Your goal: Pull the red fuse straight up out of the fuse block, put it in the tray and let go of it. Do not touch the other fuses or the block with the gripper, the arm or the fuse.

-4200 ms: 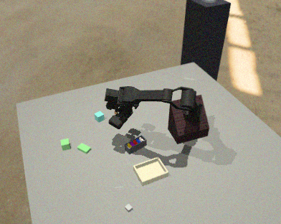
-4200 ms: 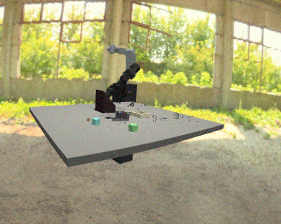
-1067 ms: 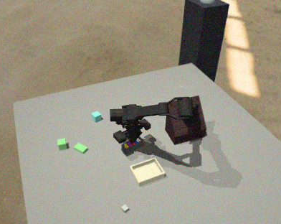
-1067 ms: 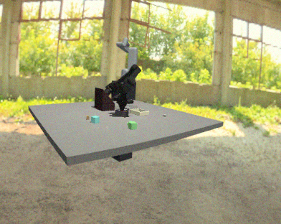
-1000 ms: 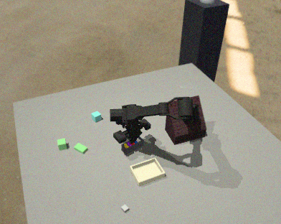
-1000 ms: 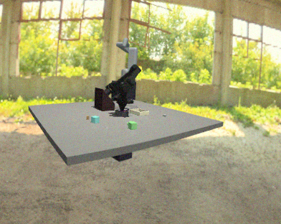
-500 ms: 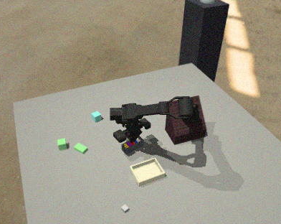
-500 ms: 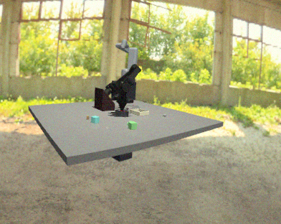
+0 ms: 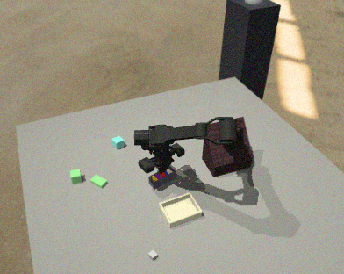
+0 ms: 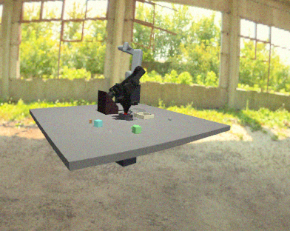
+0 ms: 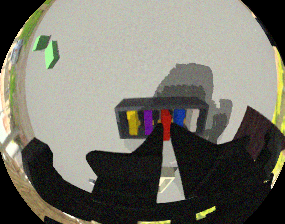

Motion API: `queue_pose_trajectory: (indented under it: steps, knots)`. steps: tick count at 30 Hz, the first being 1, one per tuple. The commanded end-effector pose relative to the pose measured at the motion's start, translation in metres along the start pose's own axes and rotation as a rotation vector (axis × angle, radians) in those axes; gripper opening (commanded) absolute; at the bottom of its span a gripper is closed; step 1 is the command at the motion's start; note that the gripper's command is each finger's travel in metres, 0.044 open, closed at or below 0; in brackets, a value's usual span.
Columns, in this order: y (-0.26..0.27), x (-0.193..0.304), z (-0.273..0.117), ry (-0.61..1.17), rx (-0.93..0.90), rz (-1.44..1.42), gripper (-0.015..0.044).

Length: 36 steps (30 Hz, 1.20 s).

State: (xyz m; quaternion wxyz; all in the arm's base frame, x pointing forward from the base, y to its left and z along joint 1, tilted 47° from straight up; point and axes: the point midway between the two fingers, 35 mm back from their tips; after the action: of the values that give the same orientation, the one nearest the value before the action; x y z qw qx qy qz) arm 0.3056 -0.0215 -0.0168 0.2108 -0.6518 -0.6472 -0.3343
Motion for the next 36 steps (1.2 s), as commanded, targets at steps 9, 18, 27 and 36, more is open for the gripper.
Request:
queue_pose_trajectory:
  steps: [9, 18, 27, 36]
  knots:
    - [0.0, -0.001, -0.007, -0.004, 0.001, -0.005, 0.0]
    - [0.0, -0.001, -0.011, -0.003, 0.001, -0.004, 0.0]
    - [0.0, 0.0, -0.015, -0.003, 0.0, -0.004, 0.0]
    - [0.0, 0.0, -0.02, -0.002, 0.0, -0.003, 0.0]
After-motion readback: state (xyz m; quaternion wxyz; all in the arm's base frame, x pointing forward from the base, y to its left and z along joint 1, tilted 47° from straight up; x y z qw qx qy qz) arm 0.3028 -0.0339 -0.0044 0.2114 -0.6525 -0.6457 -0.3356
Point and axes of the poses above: the point midway between the two fingers, 35 mm back from their tips, its own z axis out along the fingers, its own y axis across the jaws, x = y × z, and after that the axes turned 6 degrees about z, right-handed
